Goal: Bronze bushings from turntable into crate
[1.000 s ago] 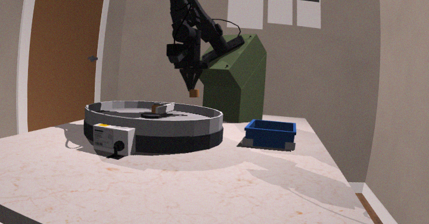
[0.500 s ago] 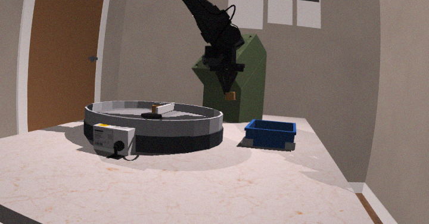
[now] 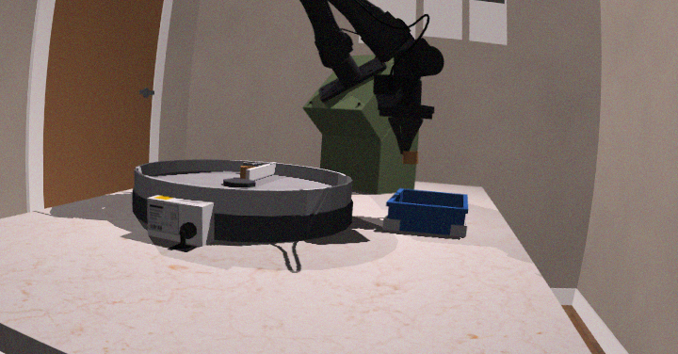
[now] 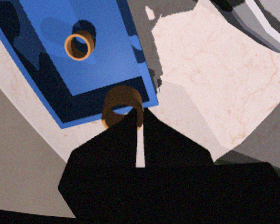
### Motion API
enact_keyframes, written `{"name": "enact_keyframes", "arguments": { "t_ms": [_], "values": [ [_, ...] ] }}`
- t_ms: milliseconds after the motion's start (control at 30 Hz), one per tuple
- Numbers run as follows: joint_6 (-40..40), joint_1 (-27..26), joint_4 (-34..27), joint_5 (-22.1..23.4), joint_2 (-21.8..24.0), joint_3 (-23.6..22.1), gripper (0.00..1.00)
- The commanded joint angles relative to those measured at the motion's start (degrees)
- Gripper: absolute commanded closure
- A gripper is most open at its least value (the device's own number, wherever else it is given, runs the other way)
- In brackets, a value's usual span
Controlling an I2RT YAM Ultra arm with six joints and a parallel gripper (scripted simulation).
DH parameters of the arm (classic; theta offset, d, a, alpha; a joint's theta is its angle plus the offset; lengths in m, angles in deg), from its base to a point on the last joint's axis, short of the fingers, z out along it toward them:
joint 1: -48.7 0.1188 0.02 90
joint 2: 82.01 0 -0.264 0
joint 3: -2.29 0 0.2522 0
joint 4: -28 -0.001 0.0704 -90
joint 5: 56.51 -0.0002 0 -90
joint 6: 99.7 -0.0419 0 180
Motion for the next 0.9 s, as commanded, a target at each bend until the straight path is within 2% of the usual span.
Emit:
{"name": "enact_keyframes", "arguments": {
  "t_ms": [0,133,433,867],
  "values": [
    [-5.26,3.15,-3.22,-2.20,-3.17,4.23,1.00],
    [-7.80,4.82,-5.20,-2.65,-6.68,7.82,1.00],
    [-10.35,6.33,-7.63,-3.04,-10.18,11.72,1.00],
    [-11.09,6.69,-8.47,-3.13,-10.20,12.91,1.00]
  ]
}}
